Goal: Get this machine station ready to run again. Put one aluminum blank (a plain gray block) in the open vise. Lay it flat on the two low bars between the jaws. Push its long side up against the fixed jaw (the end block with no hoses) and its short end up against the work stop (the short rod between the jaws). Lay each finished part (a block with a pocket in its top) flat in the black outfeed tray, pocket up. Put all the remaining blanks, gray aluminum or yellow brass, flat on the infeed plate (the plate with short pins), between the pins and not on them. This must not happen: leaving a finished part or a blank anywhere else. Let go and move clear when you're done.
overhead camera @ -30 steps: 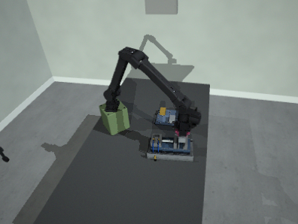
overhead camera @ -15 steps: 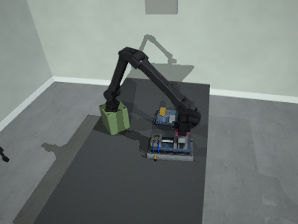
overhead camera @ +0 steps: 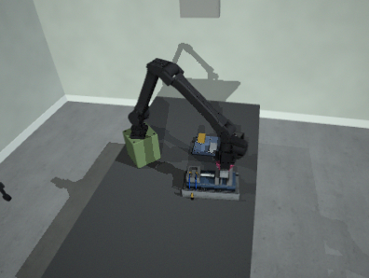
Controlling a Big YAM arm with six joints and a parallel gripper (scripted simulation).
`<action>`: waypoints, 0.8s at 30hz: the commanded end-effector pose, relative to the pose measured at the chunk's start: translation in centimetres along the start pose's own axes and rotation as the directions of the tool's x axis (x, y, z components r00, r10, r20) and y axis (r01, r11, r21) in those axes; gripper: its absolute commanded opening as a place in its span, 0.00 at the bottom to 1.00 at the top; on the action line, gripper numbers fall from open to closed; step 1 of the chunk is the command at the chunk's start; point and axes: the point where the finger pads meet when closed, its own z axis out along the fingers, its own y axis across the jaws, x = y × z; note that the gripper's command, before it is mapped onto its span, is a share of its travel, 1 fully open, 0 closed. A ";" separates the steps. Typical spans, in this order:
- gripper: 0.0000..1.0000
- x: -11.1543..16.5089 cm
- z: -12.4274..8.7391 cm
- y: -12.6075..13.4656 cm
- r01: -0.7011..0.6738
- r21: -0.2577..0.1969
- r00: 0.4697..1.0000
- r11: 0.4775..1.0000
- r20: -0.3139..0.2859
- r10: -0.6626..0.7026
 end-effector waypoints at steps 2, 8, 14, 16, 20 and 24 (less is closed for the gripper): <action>0.00 -1.4 -2.4 1.8 0.002 -0.064 1.000 0.998 0.024 -0.001; 0.00 -1.1 -1.8 1.1 0.002 -0.049 1.000 0.999 0.018 -0.001; 0.00 -1.1 -2.0 1.2 0.002 -0.053 1.000 0.999 0.019 -0.001; 0.00 -1.2 -2.1 1.4 0.002 -0.056 1.000 0.998 0.020 -0.001; 0.00 -1.3 -2.2 1.5 0.002 -0.059 1.000 0.998 0.022 -0.001; 0.00 -1.3 -2.2 1.6 0.002 -0.061 1.000 0.998 0.023 -0.001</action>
